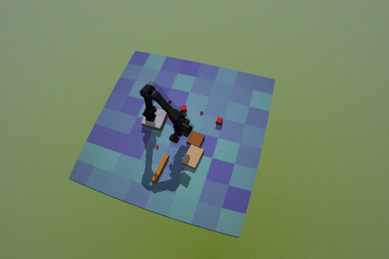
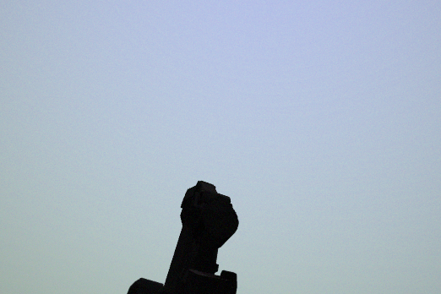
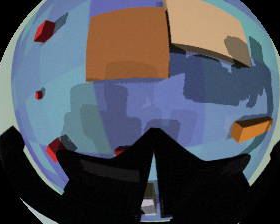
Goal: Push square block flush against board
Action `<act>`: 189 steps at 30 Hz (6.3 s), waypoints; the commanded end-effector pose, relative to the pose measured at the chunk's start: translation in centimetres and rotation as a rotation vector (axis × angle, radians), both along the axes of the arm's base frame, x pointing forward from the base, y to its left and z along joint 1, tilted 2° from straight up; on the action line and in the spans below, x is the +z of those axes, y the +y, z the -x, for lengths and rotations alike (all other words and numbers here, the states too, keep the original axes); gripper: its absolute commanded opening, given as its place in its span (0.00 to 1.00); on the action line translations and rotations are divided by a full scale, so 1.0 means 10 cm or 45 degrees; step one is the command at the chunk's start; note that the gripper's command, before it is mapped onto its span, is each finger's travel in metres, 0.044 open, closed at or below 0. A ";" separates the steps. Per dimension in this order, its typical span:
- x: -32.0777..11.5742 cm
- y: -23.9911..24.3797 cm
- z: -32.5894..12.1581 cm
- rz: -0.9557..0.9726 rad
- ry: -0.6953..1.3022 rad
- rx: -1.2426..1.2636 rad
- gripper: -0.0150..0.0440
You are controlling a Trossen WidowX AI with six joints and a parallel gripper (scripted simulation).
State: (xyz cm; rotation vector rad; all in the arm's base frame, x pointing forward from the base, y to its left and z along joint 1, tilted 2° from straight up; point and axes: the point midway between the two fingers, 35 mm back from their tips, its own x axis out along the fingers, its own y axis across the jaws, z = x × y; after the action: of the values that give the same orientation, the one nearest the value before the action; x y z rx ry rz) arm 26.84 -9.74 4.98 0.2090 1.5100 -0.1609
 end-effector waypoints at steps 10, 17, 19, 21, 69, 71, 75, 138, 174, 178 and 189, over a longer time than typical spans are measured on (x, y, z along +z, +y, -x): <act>0.06 0.29 -0.27 -0.006 0.019 0.062 0.25; -0.49 0.31 -0.29 -0.006 0.019 0.062 0.25; -0.49 0.31 -0.29 -0.006 0.019 0.062 0.25; -0.49 0.30 -0.30 -0.006 0.019 0.062 0.25; -0.45 0.19 -0.88 -0.005 0.013 0.062 0.25; -0.45 0.20 -0.85 -0.005 0.013 0.062 0.25; -0.45 0.21 -0.79 -0.005 0.014 0.062 0.25; -0.50 -1.05 -0.48 0.009 0.018 0.058 0.25; -0.50 -1.06 -0.46 0.009 0.018 0.058 0.25; -0.50 -1.05 -0.40 0.009 0.019 0.058 0.25; -0.51 -1.01 -0.23 0.009 0.021 0.058 0.25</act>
State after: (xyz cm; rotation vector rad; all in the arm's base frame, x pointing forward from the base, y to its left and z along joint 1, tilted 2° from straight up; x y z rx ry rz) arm 29.65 -19.98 0.00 0.1699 1.5257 -0.1355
